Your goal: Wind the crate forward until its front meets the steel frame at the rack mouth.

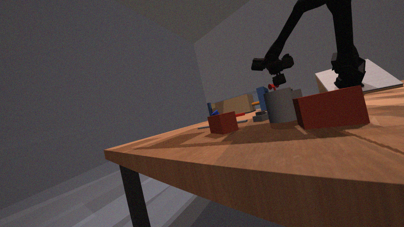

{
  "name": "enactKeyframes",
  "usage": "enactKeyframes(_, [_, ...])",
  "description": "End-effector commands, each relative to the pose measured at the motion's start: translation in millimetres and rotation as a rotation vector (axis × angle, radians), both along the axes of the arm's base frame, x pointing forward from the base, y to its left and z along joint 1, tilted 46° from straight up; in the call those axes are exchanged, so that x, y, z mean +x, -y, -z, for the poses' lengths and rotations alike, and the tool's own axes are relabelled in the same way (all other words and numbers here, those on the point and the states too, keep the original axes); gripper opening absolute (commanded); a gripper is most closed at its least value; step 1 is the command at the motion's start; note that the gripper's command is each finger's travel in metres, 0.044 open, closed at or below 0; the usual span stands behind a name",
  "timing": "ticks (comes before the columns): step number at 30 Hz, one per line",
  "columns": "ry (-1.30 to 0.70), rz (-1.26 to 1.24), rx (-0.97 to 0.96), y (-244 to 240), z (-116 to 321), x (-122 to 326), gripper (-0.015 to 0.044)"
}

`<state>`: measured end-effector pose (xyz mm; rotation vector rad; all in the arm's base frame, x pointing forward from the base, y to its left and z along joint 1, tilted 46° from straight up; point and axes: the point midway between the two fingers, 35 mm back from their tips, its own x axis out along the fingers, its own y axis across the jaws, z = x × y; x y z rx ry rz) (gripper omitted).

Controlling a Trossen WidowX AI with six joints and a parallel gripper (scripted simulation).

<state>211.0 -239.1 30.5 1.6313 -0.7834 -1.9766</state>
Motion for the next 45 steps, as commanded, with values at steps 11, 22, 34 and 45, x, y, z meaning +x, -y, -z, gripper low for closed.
enactKeyframes(11, [-0.617,-0.852,0.641,24,41,1,0.044])
enactKeyframes(22, [-0.71,-1.683,1.007,35,67,-5,0.044])
enactKeyframes(34, [-0.546,-2.4,1.013,42,81,-11,0.044])
enactKeyframes(45, [-0.291,-3.004,0.673,48,90,-16,0.044])
